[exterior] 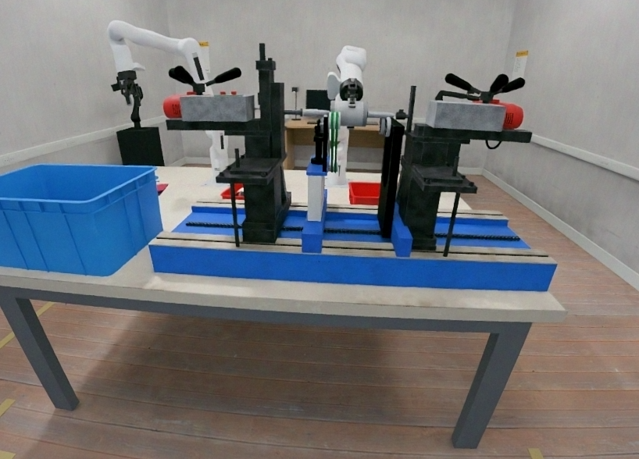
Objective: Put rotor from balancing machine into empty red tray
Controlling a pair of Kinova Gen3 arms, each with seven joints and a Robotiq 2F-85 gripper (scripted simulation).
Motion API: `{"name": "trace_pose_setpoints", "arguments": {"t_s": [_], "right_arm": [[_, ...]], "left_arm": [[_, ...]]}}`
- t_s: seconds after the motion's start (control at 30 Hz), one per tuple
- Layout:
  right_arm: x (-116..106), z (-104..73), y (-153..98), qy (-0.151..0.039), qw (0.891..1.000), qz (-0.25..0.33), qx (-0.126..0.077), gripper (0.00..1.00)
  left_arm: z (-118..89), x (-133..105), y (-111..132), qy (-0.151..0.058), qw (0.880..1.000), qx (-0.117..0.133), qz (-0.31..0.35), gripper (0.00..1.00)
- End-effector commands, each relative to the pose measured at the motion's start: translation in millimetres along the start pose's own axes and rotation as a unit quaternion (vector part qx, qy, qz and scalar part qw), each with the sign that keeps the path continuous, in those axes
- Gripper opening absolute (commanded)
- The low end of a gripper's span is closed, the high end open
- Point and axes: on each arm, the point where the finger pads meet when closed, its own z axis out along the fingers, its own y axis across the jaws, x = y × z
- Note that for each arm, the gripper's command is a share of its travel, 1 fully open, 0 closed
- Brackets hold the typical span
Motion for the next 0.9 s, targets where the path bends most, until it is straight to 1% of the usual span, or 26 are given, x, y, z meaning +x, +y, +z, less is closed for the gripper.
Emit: {"name": "trace_pose_setpoints", "arguments": {"t_s": [0.0,0.87], "right_arm": [[0.1,-0.7,0.1,-0.001,1.000,0.000,-0.001,1.000],[0.1,-0.7,0.1,-0.001,1.000,0.000,-0.001,1.000]], "left_arm": [[-0.4,0.0,-0.7,0.000,1.000,0.001,0.000,0.099],[-2.3,0.0,-4.1,0.000,1.000,0.001,0.000,0.099]]}}
